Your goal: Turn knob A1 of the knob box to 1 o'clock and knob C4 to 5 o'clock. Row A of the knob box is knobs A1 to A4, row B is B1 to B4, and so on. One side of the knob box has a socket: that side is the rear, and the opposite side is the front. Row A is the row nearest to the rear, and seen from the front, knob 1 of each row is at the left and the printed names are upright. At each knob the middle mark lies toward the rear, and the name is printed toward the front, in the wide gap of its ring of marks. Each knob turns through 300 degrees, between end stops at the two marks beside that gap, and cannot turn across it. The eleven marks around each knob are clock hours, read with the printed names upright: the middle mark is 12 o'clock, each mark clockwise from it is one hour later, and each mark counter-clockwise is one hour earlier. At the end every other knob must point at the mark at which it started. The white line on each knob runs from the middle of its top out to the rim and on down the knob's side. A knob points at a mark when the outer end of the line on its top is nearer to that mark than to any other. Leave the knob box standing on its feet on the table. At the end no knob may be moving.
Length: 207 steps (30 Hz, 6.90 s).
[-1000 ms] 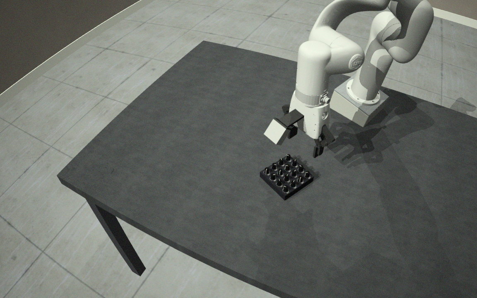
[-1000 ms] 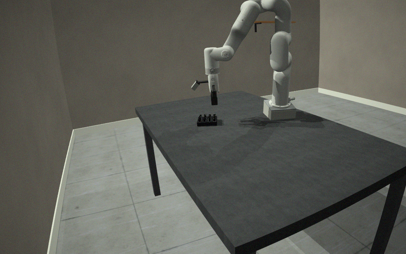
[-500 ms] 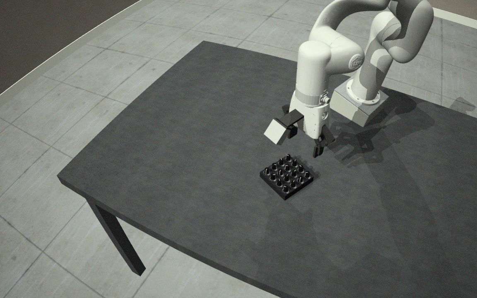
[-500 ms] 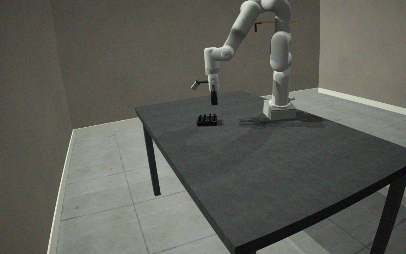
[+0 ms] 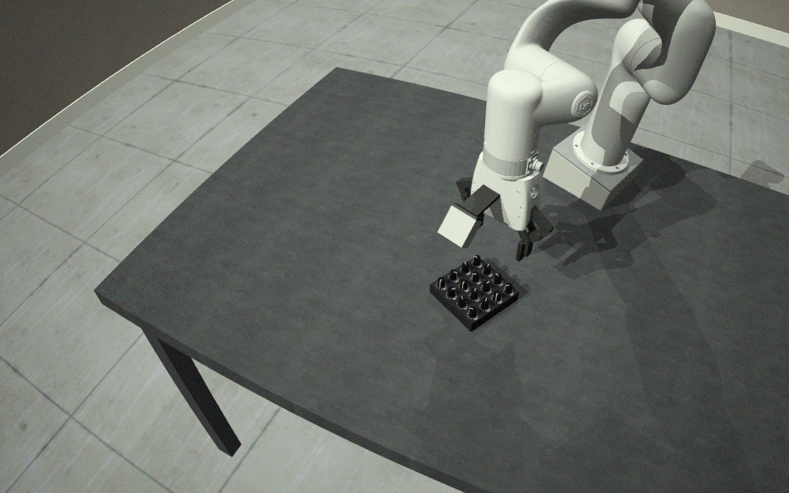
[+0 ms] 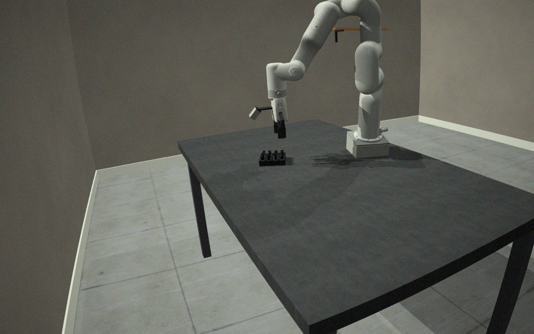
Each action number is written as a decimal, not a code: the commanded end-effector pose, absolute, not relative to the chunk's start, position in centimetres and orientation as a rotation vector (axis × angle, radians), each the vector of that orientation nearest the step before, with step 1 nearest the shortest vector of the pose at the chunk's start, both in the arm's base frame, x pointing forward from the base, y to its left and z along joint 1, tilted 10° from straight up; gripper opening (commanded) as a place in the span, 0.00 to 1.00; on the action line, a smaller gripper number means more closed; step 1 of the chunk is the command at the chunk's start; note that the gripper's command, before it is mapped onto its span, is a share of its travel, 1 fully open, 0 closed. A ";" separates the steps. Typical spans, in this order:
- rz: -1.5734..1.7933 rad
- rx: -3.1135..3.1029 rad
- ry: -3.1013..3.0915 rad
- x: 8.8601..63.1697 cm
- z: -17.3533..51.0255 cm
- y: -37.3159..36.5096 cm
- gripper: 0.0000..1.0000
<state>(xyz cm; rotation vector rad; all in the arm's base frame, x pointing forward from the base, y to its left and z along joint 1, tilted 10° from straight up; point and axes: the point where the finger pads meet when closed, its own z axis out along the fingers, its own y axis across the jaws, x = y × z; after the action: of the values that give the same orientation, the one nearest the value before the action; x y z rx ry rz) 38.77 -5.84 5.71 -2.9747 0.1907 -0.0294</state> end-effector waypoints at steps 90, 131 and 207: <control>-0.193 -2.430 -1.809 44.7 2.6 -12.4 0.19; -0.193 -2.430 -1.809 44.8 -1.1 -11.9 0.19; -0.193 -2.430 -1.809 44.9 -2.5 -11.7 0.19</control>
<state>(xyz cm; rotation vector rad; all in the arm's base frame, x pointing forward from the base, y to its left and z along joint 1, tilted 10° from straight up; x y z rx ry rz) 44.72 -11.56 -2.58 -2.4262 -1.8071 -0.1899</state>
